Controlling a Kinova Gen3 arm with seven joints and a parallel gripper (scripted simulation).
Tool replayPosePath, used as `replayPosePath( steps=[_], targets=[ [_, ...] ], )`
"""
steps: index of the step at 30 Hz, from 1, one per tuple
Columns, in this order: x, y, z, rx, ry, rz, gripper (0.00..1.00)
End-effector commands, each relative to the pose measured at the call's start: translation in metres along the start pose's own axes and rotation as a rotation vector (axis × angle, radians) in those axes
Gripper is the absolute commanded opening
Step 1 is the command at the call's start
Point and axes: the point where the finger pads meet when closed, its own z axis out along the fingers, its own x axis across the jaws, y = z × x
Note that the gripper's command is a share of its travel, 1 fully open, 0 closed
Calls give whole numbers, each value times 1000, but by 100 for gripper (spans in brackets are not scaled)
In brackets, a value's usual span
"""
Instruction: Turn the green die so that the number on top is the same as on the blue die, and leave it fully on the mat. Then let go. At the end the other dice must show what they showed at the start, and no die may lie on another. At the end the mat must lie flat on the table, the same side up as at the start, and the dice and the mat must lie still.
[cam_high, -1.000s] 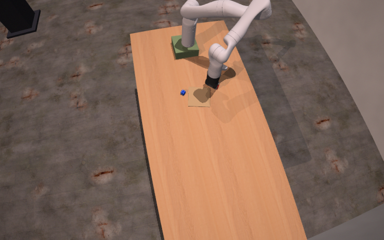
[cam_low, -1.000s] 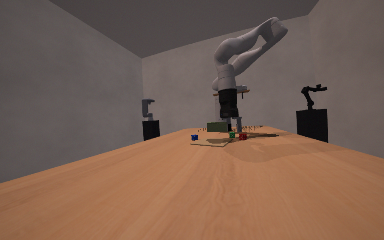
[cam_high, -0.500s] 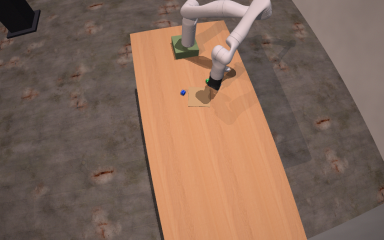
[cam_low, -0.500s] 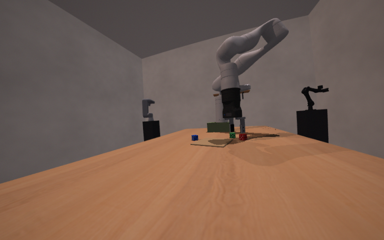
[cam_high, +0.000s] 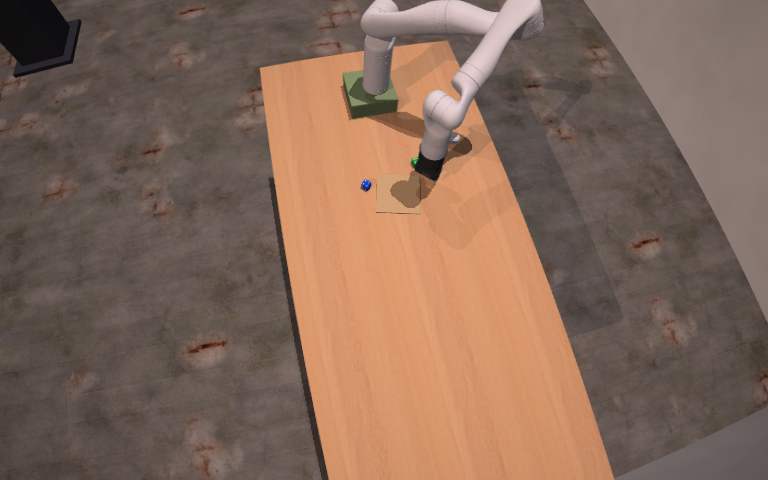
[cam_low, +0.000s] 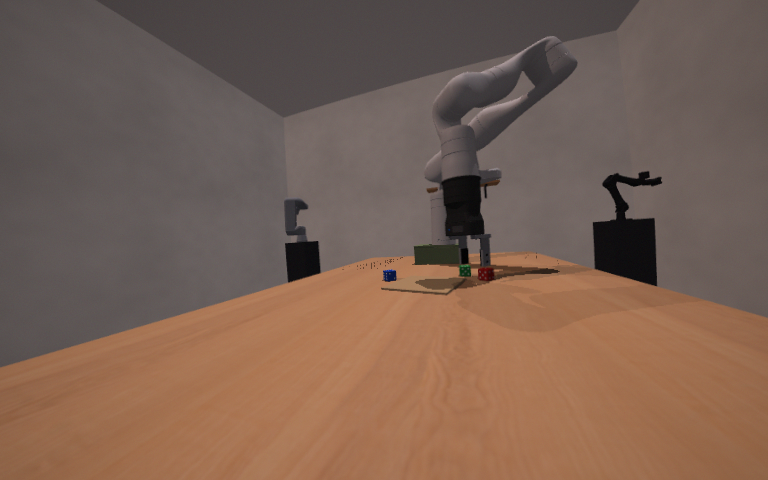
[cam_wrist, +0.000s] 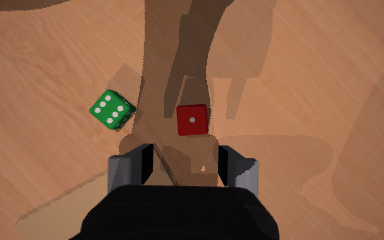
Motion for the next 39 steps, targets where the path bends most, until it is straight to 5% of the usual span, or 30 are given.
replayPosePath(
  steps=[1,21,39],
  targets=[
    [0,0,-1,-1,1,0,100],
    [0,0,-4,-1,1,0,100],
    [0,0,-87,-1,1,0,100]
  ],
)
